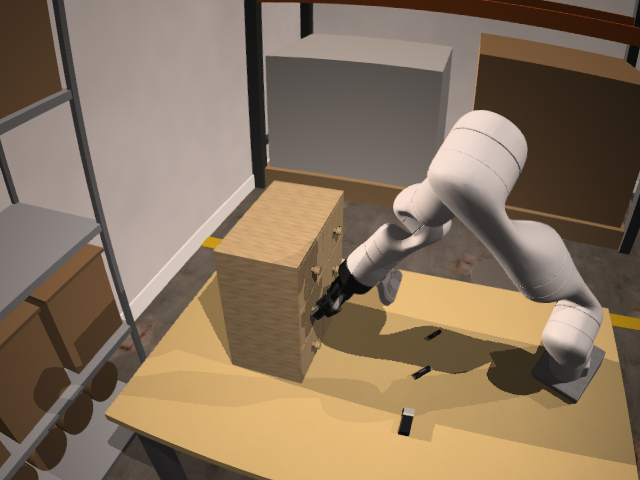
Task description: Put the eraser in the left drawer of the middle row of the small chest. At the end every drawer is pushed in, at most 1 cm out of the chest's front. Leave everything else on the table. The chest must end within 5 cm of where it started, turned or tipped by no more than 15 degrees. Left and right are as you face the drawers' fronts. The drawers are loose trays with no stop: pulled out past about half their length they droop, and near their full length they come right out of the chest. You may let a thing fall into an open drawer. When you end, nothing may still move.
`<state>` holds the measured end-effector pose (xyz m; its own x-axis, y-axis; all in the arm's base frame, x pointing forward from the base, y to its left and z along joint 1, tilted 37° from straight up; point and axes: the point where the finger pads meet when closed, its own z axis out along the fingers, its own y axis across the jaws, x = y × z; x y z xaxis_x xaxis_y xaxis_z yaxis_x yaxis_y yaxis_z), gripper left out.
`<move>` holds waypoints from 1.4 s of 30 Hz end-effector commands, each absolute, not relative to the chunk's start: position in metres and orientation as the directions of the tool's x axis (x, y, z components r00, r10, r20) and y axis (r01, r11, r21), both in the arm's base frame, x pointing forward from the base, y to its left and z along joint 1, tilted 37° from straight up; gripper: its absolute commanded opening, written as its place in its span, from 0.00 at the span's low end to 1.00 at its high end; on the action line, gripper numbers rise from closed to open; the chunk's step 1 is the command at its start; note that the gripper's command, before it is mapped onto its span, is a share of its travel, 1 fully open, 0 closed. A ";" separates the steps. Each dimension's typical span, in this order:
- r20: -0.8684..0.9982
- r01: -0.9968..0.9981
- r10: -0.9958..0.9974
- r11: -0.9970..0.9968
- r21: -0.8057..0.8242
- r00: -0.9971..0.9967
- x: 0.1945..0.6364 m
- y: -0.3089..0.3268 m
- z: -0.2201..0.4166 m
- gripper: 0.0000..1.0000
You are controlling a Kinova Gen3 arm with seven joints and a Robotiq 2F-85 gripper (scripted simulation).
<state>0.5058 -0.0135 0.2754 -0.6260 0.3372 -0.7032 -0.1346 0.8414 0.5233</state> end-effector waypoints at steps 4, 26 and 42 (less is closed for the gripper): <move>-0.704 -0.134 0.338 0.842 0.523 -0.625 0.506 -0.014 0.276 0.33; -0.704 -0.134 0.338 0.842 0.523 -0.625 0.506 -0.014 0.276 0.13; -0.704 -0.134 0.338 0.842 0.523 -0.625 0.505 -0.014 0.276 0.13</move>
<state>0.5049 -0.0135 0.2753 -0.6254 0.3370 -0.7038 -0.1351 0.8415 0.5230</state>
